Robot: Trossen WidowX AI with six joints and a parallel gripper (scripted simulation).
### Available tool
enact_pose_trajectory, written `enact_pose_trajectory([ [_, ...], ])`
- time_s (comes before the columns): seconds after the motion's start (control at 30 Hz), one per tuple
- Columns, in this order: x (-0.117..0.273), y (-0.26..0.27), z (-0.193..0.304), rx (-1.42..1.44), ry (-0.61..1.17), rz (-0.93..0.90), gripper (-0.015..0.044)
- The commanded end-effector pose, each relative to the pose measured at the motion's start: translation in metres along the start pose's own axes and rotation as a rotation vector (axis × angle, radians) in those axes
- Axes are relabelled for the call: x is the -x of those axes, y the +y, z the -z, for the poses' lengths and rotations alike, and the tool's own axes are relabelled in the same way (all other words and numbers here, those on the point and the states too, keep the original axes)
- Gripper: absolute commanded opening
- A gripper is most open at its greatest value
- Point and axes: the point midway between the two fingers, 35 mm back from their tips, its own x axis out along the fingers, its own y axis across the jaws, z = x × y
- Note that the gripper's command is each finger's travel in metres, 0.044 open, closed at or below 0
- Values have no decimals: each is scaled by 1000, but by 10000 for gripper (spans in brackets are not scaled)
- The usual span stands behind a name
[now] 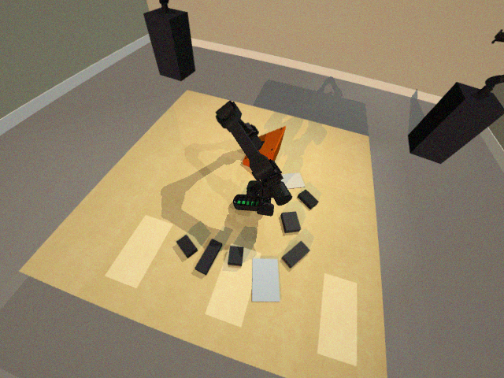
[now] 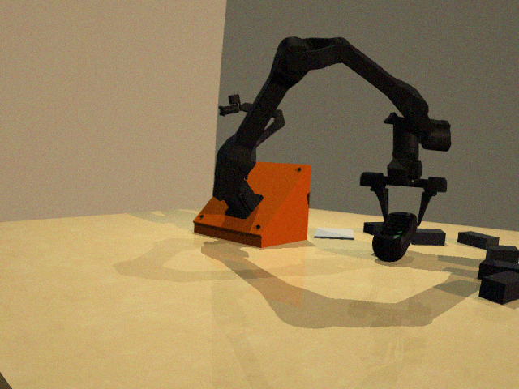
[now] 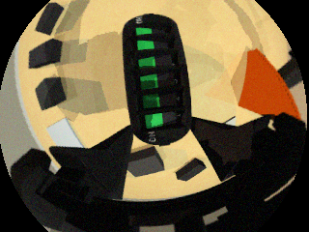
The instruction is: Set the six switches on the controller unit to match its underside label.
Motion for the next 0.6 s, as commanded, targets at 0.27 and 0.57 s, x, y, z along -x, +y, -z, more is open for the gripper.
enact_pose_trajectory([
  [0.27,-10,-1,2,0,-6,4,338],
  [0.57,-16,-1,5,0,-7,4,338],
])
